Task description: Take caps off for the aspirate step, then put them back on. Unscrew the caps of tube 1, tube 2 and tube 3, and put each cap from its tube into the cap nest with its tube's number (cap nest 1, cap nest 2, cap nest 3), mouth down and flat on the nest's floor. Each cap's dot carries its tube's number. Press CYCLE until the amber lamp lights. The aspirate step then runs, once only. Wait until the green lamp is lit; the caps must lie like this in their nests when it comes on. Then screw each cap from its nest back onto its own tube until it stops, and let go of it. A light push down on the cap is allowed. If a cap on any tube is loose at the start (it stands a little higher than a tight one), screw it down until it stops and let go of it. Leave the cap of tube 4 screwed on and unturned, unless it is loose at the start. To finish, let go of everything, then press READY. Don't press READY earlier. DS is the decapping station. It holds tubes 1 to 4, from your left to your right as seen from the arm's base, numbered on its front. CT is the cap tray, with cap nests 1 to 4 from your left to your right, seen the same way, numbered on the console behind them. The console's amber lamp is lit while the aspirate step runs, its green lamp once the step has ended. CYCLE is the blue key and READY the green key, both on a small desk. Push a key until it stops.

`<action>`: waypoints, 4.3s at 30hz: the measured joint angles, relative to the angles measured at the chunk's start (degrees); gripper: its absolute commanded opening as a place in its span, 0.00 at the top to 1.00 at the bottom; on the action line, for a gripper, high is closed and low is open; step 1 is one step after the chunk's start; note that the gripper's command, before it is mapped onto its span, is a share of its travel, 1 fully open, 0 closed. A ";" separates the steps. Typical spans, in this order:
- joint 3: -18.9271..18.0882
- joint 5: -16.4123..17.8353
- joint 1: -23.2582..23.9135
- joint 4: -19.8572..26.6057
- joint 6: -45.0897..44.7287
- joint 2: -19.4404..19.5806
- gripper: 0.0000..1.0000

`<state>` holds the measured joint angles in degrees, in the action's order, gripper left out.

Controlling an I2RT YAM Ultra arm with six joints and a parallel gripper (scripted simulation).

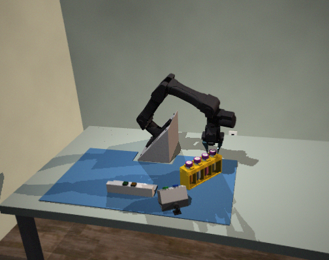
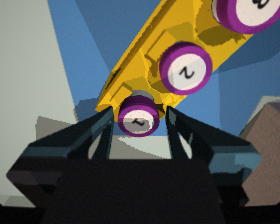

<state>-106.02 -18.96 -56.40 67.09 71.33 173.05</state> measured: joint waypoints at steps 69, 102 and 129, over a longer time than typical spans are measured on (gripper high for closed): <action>-1.11 0.17 0.00 0.87 -48.74 0.44 1.00; -1.25 0.15 -0.26 1.03 -132.04 0.42 1.00; -1.25 0.09 -0.31 1.05 -162.09 0.42 0.51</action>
<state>-107.26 -18.87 -56.71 68.14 -90.76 173.47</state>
